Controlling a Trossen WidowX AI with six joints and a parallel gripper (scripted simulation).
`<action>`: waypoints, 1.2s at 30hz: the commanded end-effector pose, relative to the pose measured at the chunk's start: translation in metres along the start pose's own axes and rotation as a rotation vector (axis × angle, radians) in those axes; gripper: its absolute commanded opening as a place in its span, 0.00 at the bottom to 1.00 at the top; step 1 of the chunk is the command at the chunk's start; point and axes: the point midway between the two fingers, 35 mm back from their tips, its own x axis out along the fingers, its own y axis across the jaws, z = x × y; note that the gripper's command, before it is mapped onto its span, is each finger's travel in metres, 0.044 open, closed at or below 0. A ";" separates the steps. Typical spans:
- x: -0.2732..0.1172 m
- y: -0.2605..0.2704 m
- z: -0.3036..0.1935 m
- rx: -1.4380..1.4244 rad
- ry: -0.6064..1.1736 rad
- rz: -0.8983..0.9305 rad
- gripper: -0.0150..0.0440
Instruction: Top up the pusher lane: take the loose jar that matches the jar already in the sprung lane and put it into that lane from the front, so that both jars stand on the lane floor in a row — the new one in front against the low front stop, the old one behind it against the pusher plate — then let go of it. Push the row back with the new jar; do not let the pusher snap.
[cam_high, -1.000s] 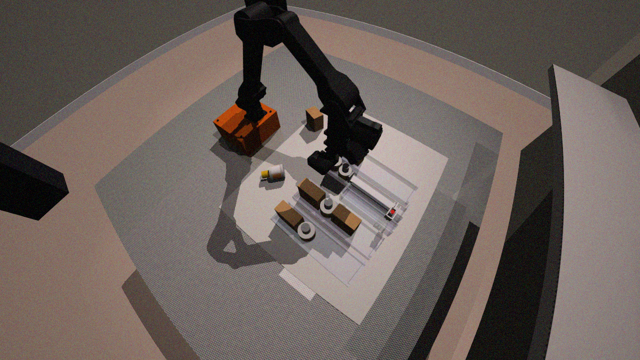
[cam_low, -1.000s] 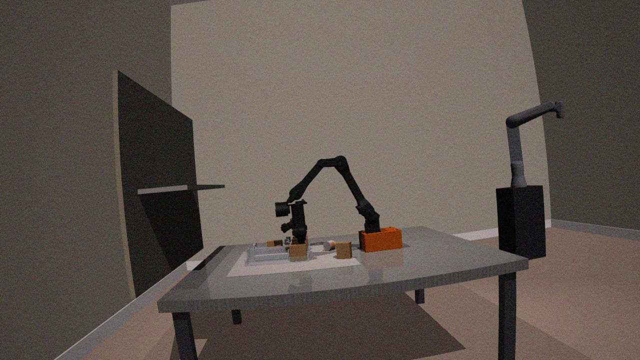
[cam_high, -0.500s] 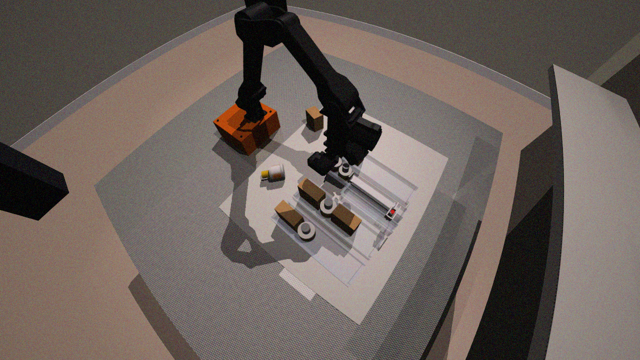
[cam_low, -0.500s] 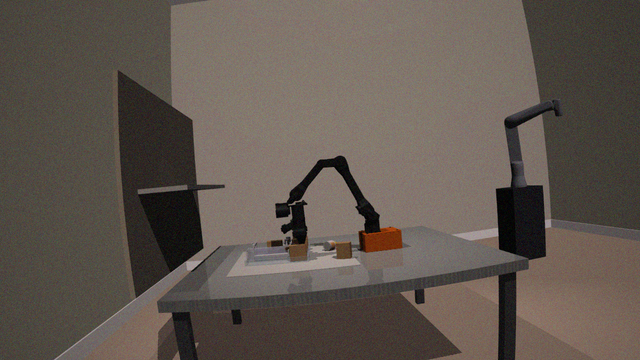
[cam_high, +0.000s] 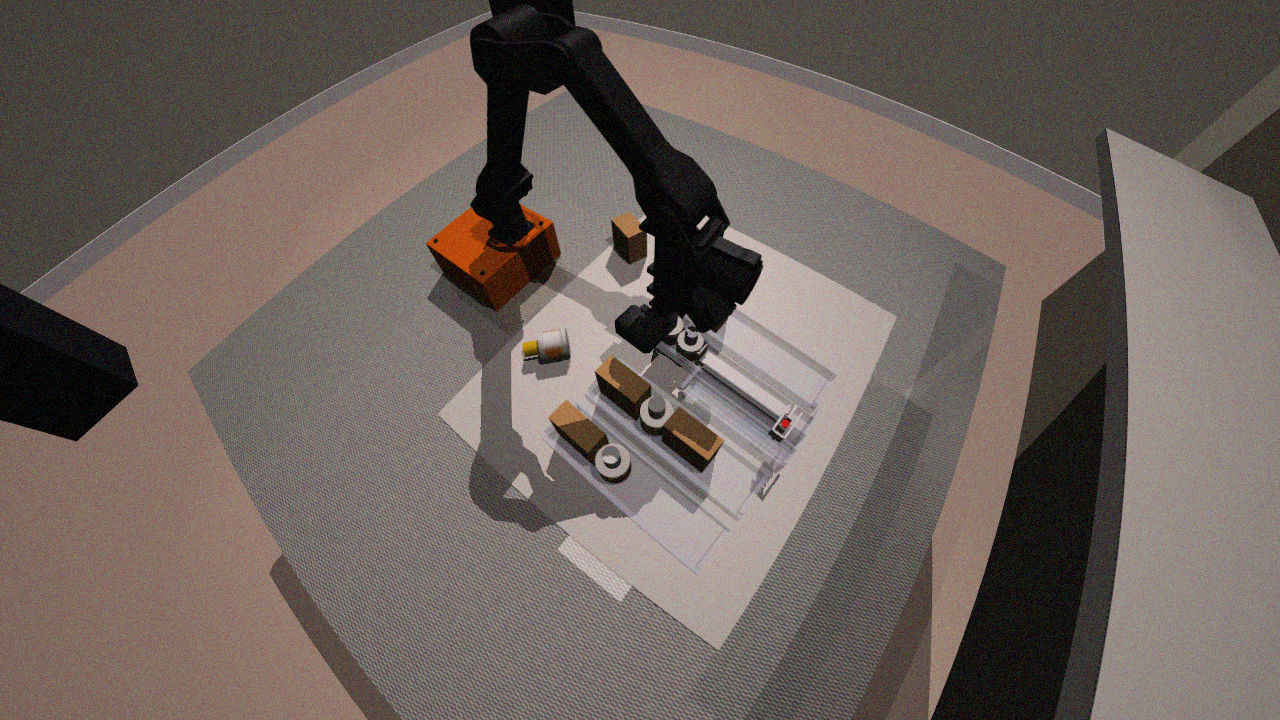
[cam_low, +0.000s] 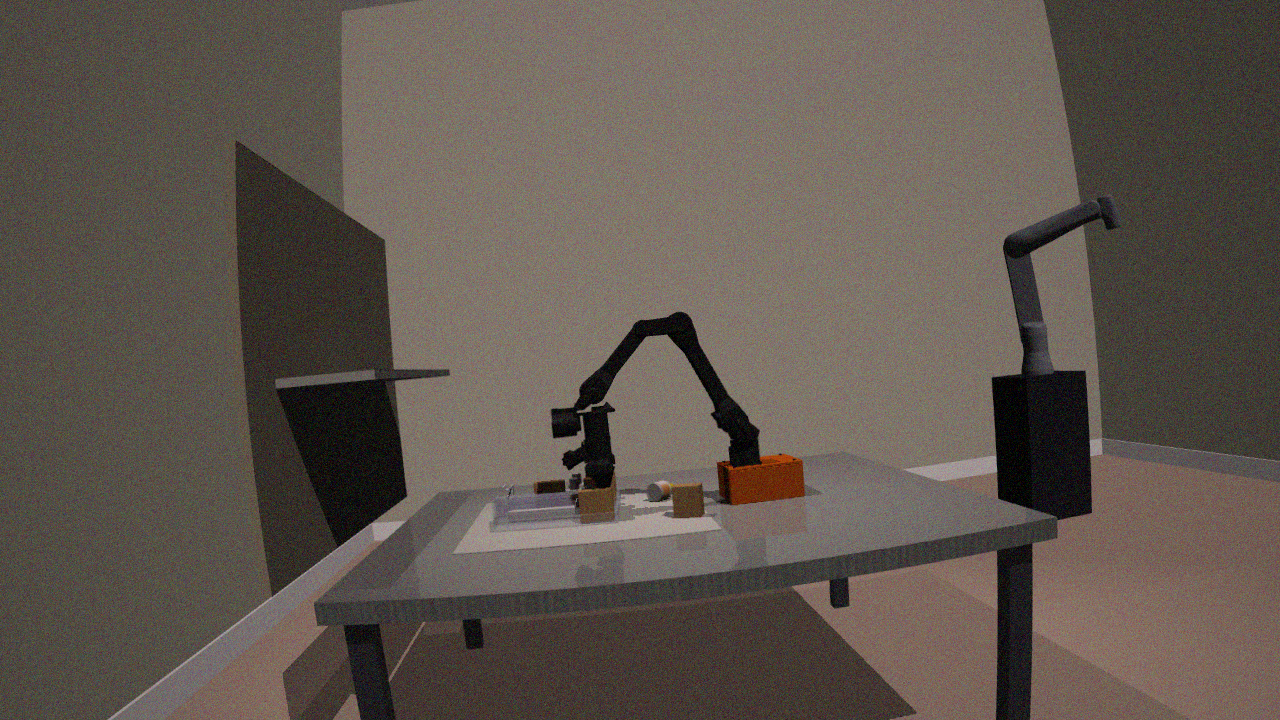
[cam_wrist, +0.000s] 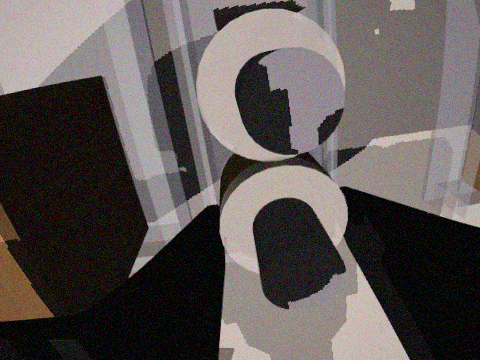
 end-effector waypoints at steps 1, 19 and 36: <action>0.001 0.000 0.004 -0.005 -0.017 0.002 0.25; 0.005 0.000 0.002 -0.005 -0.017 0.002 0.25; 0.006 0.000 -0.001 -0.005 -0.017 0.002 0.25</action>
